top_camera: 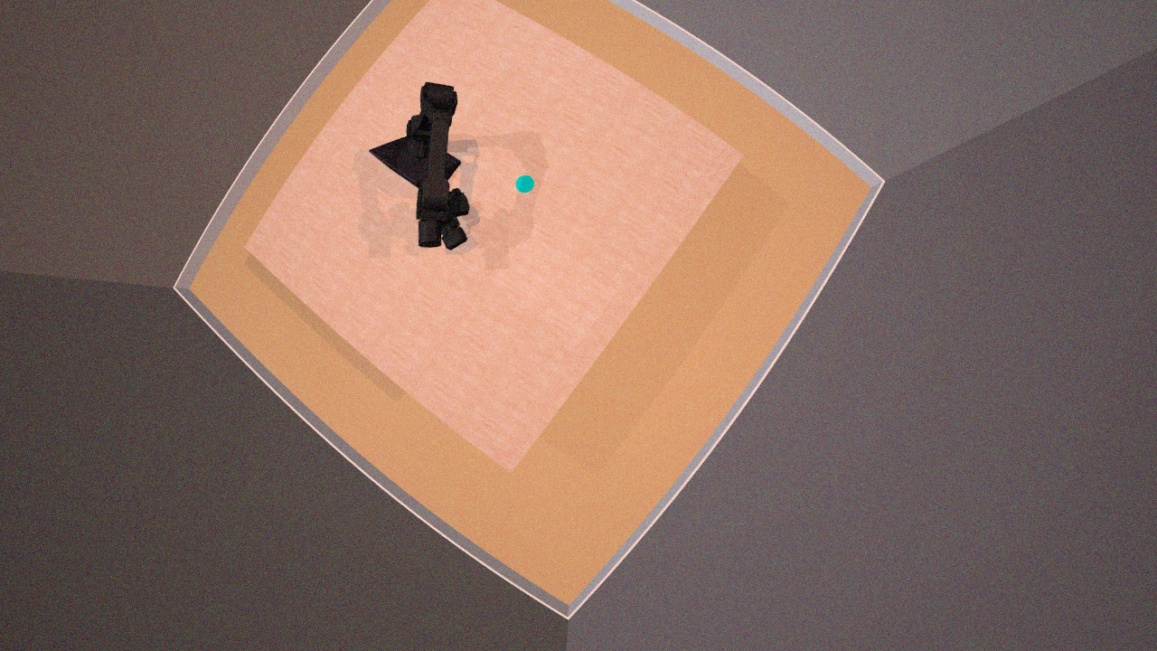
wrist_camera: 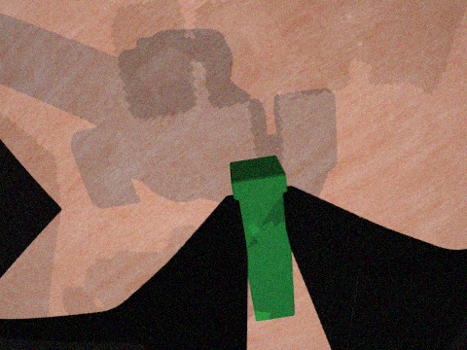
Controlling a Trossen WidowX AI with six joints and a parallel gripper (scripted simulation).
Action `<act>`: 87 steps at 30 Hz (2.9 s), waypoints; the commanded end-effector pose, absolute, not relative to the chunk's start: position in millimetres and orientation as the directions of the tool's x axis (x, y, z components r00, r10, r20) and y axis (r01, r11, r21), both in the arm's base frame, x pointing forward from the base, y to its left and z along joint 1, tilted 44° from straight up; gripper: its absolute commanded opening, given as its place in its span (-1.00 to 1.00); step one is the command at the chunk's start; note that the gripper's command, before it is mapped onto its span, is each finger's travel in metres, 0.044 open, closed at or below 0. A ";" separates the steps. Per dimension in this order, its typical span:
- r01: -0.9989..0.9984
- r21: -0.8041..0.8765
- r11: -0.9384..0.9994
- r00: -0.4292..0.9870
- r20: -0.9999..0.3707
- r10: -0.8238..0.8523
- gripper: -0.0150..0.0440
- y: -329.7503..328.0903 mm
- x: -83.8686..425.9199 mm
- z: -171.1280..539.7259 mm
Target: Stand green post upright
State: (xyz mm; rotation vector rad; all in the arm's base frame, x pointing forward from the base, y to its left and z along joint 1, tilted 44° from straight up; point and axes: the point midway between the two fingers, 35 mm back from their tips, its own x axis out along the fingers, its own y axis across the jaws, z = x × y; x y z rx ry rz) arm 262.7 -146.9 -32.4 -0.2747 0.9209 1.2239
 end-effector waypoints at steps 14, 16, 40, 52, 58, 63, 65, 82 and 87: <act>-0.839 0.337 0.427 0.046 -0.738 0.673 -0.42 -155.5 270.0 -2.3; -0.820 0.356 0.448 0.046 -0.739 0.672 -0.42 -153.2 273.0 1.3; -0.533 0.542 0.650 0.049 -0.747 0.662 -0.42 -120.0 305.4 46.0; -0.356 0.606 0.712 0.050 -0.748 0.662 -0.42 -100.0 318.0 69.2; -0.262 0.630 0.731 0.051 -0.747 0.663 -0.42 -89.3 323.2 81.0; -0.182 0.647 0.741 0.051 -0.746 0.664 -0.42 -80.0 327.0 90.9; -0.149 0.652 0.743 0.052 -0.746 0.664 -0.42 -76.2 328.4 94.9; 0.127 0.672 0.729 0.051 -0.739 0.672 -0.42 -42.6 336.5 128.9; 0.207 0.669 0.713 0.051 -0.736 0.675 -0.42 -32.3 337.6 139.0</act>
